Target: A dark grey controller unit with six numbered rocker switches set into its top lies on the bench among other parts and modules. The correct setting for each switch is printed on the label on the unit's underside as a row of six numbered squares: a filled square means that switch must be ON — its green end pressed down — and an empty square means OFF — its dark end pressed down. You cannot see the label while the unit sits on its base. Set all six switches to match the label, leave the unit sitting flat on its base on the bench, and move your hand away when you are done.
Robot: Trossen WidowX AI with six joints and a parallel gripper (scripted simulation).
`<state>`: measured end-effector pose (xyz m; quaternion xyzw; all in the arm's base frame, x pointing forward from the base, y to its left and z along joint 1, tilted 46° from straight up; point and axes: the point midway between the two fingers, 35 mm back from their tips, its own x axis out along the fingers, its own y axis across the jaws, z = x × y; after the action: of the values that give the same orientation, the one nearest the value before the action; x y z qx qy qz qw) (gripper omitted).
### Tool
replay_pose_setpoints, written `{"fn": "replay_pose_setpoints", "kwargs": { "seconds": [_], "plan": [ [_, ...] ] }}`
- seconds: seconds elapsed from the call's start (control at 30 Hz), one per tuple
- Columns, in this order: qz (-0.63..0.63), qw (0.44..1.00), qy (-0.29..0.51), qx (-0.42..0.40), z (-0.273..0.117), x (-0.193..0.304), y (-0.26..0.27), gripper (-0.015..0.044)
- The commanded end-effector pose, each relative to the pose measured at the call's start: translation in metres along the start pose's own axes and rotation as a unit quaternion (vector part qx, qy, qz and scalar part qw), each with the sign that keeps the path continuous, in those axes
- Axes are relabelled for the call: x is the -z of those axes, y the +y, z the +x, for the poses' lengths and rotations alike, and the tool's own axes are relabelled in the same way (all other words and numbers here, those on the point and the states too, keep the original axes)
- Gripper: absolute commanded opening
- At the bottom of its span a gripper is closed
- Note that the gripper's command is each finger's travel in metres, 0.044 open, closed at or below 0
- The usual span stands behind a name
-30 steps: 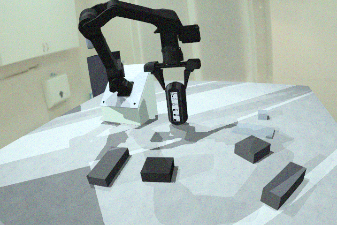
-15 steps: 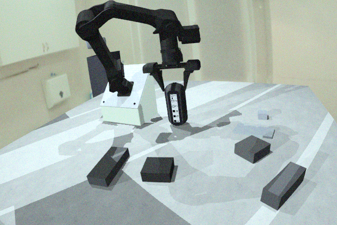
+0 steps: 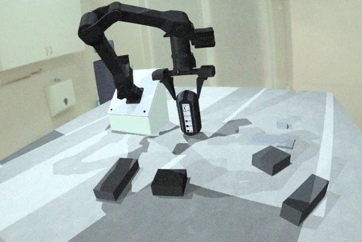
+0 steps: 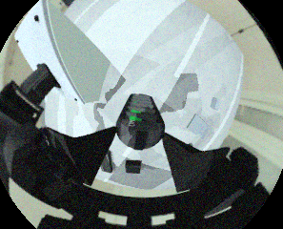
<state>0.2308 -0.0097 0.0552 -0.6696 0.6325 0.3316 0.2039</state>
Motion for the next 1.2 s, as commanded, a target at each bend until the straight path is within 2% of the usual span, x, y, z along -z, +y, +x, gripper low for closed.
{"fn": "replay_pose_setpoints", "kwargs": {
  "seconds": [0.0,1.17],
  "plan": [
    [-0.002,1.000,0.003,-0.003,0.003,0.004,0.001,0.0338],
    [-0.002,1.000,0.004,-0.003,0.011,0.032,0.001,0.0338]
  ]
}}
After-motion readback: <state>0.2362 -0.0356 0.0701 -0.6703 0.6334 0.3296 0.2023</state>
